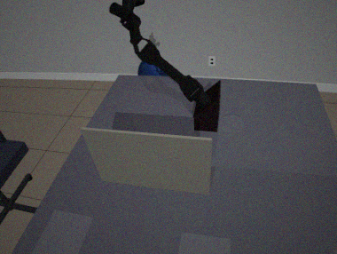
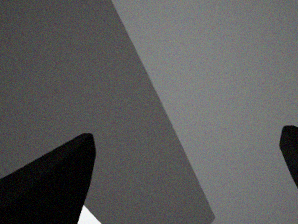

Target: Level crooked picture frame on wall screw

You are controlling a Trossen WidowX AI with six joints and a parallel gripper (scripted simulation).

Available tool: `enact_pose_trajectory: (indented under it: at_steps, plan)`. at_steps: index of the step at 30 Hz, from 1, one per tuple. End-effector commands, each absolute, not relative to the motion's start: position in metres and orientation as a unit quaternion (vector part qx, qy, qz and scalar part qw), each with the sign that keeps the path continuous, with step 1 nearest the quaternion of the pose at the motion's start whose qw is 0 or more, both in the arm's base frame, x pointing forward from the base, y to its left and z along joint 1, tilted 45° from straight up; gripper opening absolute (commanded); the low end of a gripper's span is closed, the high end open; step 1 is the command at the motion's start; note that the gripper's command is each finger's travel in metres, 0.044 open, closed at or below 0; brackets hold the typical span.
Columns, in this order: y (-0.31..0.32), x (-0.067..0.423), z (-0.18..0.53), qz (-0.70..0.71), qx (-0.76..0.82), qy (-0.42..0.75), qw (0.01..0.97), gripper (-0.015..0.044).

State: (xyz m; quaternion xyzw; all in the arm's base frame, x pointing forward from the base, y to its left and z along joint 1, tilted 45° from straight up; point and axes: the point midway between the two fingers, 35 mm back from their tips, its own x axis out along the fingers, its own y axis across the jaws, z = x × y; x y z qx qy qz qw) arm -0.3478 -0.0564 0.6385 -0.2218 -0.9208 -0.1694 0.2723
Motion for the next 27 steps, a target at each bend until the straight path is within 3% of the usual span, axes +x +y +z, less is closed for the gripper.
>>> enact_pose_trajectory:
  at_steps: [1, 6, 17, 27]
  plan:
    - [-0.059, -0.347, 0.638, -0.173, -0.217, -0.921, 0.272, 0.0374]
    - [-0.12, -0.309, 0.631, -0.268, -0.102, -0.914, 0.288, 0.026]
    - [-0.224, -0.17, 0.577, -0.448, 0.165, -0.772, 0.42, 0.026]
    - [-0.241, -0.032, 0.502, -0.479, 0.32, -0.558, 0.598, 0.026]
